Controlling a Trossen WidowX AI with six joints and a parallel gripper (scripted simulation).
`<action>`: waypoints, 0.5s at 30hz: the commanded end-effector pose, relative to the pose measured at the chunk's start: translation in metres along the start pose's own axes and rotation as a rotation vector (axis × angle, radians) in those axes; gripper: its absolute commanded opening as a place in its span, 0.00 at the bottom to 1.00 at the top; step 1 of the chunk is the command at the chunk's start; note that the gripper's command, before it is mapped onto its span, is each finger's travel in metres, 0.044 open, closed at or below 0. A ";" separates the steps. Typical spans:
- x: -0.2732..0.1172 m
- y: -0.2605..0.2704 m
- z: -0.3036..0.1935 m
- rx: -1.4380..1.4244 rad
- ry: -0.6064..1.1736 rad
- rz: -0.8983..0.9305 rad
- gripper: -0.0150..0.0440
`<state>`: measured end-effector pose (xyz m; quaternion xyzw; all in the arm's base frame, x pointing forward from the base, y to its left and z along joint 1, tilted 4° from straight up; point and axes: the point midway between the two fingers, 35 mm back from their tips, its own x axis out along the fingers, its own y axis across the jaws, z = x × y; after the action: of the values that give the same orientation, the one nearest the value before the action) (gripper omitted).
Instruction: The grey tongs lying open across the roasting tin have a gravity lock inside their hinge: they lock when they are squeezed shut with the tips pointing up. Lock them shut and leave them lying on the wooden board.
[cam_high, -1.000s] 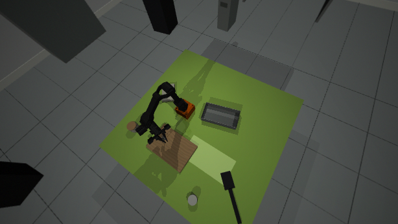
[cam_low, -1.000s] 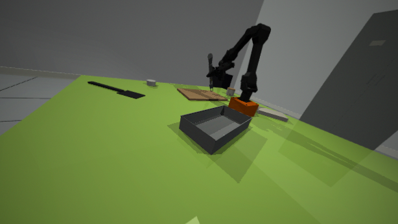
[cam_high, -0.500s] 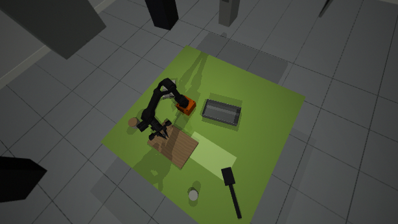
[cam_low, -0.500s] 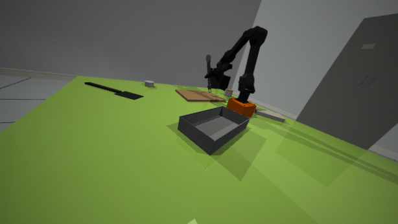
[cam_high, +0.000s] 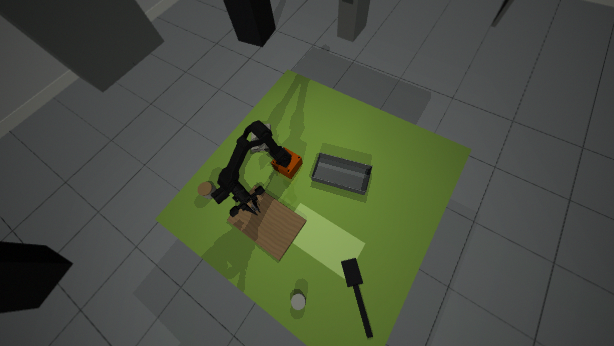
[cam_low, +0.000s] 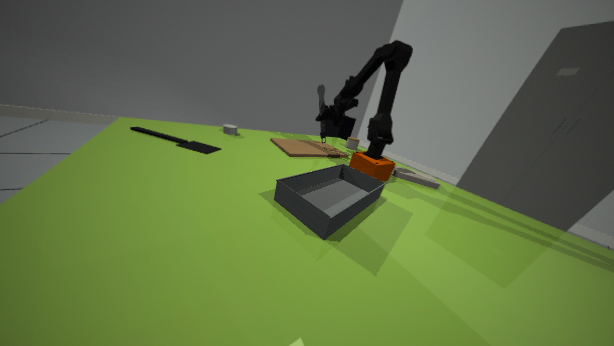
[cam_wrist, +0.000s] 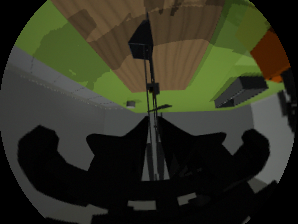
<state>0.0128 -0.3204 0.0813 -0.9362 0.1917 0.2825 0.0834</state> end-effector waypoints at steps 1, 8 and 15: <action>0.004 0.000 -0.001 0.001 -0.037 -0.013 0.00; 0.014 -0.001 0.000 0.007 -0.174 -0.049 0.00; 0.024 -0.002 0.002 0.031 -0.389 -0.078 0.00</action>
<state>0.0274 -0.3215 0.0640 -0.8860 0.1454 0.4173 0.1403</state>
